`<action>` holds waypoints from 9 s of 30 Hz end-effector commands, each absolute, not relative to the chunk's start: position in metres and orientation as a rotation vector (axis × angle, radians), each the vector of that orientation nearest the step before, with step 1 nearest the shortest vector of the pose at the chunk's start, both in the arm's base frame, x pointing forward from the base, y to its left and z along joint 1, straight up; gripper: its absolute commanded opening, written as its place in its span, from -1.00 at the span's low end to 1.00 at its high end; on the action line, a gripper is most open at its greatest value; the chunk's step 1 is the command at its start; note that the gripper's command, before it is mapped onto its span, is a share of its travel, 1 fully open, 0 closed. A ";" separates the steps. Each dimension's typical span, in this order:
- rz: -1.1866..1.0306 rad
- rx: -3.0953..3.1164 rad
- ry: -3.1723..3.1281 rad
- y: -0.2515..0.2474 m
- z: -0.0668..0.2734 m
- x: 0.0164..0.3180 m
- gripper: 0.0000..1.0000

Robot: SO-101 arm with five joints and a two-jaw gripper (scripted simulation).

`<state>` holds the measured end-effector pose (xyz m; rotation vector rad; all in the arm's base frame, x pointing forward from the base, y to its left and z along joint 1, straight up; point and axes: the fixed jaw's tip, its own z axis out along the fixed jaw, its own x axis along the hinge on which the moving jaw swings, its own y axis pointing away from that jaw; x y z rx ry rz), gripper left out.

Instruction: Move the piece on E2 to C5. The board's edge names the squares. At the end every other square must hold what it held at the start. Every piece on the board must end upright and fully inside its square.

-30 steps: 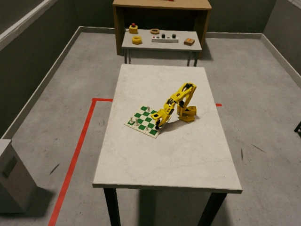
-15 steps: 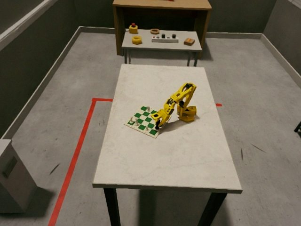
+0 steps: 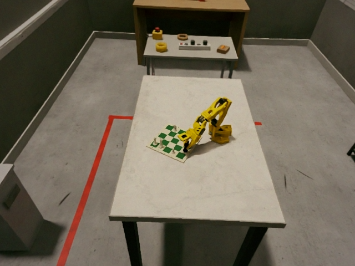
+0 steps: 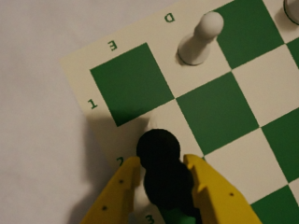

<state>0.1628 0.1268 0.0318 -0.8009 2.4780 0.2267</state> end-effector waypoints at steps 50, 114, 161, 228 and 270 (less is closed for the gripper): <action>0.214 -0.777 2.494 0.124 0.035 0.168 -0.78; 0.207 -0.775 2.493 0.122 0.055 0.169 -1.00; 0.130 -0.502 2.554 0.077 0.107 0.175 -1.00; -0.034 0.083 2.596 -0.007 0.103 0.191 -1.00; -0.034 0.083 2.597 -0.007 0.047 0.192 -1.00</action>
